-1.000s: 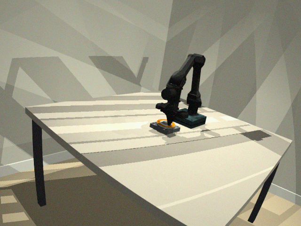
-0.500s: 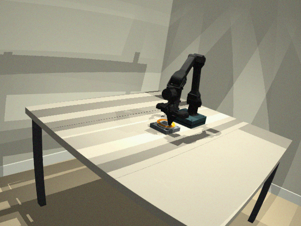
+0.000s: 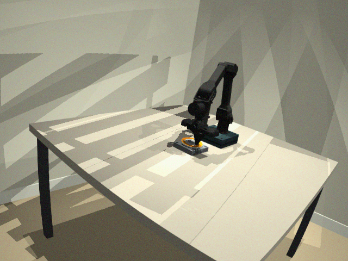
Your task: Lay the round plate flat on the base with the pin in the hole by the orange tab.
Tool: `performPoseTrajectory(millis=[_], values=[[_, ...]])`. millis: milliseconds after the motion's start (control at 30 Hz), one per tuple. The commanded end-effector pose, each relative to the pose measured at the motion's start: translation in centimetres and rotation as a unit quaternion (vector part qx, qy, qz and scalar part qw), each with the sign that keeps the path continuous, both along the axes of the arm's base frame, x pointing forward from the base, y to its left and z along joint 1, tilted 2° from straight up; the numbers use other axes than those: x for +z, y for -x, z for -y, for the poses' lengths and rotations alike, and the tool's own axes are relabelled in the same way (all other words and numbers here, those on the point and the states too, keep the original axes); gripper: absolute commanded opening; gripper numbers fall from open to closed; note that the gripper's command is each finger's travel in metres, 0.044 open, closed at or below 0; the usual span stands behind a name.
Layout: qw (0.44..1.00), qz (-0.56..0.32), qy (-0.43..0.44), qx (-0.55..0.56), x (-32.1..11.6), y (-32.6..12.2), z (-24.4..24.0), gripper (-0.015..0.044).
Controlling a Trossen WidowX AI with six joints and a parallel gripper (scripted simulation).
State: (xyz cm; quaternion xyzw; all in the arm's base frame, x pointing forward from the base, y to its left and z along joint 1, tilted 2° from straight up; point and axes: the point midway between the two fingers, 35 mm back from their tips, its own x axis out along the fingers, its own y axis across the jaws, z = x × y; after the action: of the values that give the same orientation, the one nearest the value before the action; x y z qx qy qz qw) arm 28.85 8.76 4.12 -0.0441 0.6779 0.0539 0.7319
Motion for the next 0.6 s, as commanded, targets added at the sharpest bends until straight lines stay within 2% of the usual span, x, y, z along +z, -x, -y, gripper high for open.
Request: performPoseTrajectory(millis=[0, 567], values=[[1.0, -0.01, -0.001, 0.0, -0.33, 0.7, -0.09, 0.0], [1.0, -0.01, -0.001, 0.0, -0.35, 1.24, -0.18, 0.0]])
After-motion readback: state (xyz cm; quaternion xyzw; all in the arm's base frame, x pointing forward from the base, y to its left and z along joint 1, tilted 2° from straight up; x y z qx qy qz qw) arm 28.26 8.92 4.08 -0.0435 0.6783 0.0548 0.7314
